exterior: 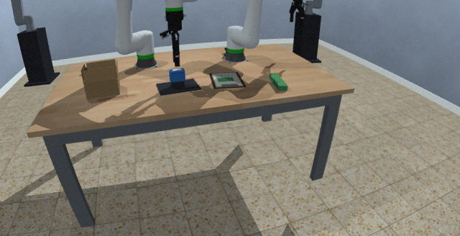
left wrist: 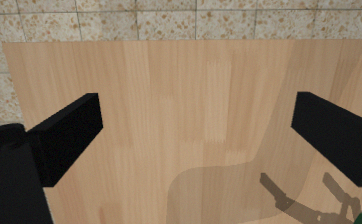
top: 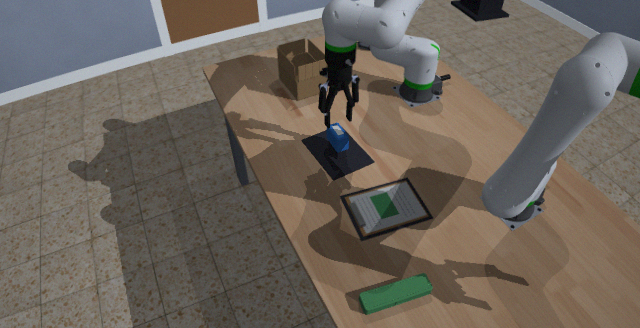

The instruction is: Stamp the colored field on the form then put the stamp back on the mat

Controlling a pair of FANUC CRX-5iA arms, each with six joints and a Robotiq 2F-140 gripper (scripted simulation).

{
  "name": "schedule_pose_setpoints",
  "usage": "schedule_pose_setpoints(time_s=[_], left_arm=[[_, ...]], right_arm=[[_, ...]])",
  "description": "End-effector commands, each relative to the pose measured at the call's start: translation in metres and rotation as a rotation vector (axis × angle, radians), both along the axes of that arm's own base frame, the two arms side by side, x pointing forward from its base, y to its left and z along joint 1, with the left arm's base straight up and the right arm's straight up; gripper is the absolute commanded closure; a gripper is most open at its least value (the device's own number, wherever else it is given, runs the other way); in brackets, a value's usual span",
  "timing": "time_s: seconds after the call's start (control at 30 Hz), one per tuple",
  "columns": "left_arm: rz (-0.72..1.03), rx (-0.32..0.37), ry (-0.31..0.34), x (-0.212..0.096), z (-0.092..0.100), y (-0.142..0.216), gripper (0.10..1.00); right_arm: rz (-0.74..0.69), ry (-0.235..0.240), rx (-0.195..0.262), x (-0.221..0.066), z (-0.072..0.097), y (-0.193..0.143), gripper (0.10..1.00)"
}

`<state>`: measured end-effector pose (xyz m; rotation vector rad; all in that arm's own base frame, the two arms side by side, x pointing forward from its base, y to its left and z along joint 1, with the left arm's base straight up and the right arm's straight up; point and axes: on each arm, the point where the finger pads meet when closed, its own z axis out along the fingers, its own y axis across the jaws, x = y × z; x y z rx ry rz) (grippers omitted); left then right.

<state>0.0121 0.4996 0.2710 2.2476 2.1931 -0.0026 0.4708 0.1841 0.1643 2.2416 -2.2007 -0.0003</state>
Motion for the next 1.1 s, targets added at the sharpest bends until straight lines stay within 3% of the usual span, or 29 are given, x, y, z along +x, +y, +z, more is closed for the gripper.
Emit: schedule_pose_setpoints(time_s=[0.0, 0.23, 0.3, 0.7, 1.07], left_arm=[[0.000, 0.002, 0.000, 0.000, 0.001, 0.000, 0.098], [0.000, 0.002, 0.000, 0.000, 0.001, 0.000, 0.098], [0.000, 0.002, 0.000, 0.000, 0.001, 0.000, 0.098], [0.000, 0.002, 0.000, 0.000, 0.001, 0.000, 0.098], [0.000, 0.002, 0.000, 0.000, 0.001, 0.000, 0.098]], right_arm=[[0.000, -0.001, 0.000, 0.000, -0.007, 0.000, 0.547], [0.000, -0.001, 0.000, 0.000, -0.035, 0.000, 0.547], [0.000, -0.001, 0.000, 0.000, -0.035, 0.000, 0.547], [0.000, -0.001, 0.000, 0.000, -0.086, 0.000, 0.547], [0.000, -0.001, 0.000, 0.000, -0.095, 0.000, 0.547]])
